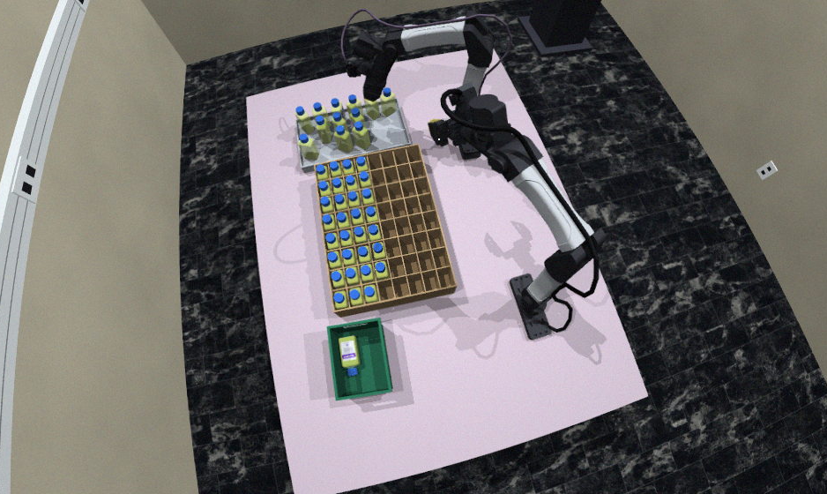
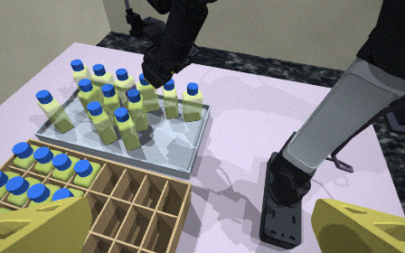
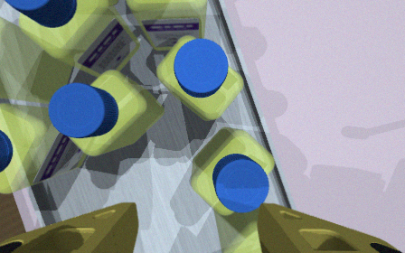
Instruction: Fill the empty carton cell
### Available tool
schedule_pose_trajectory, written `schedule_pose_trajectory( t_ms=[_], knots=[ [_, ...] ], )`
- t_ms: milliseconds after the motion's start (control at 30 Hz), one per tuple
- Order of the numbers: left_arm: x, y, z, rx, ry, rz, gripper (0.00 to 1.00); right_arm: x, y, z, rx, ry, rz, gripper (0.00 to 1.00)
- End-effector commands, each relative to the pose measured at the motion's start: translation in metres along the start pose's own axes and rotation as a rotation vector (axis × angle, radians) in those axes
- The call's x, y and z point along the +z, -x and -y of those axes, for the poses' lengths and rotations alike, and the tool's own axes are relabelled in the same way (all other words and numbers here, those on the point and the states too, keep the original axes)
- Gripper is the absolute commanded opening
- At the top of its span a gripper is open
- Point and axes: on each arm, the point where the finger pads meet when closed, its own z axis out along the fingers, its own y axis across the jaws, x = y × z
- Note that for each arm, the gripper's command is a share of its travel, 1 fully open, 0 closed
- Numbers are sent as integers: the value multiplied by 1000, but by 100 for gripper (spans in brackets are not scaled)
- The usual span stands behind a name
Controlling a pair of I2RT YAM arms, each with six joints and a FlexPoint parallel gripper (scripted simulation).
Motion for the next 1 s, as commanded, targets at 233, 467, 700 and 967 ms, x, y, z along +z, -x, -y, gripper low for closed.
schedule_pose_trajectory(
  t_ms=[233,467,700,967],
  knots=[
    [-18,40,-9,-25,129,123,100,10,-7,24,-54,29,56,53],
    [-17,37,-9,-26,130,111,100,22,-11,23,-41,36,28,53],
    [-17,37,-9,-25,127,111,100,34,-12,21,-44,38,25,53],
    [-17,37,-9,-25,127,111,100,39,4,21,-39,34,51,53]
  ],
)
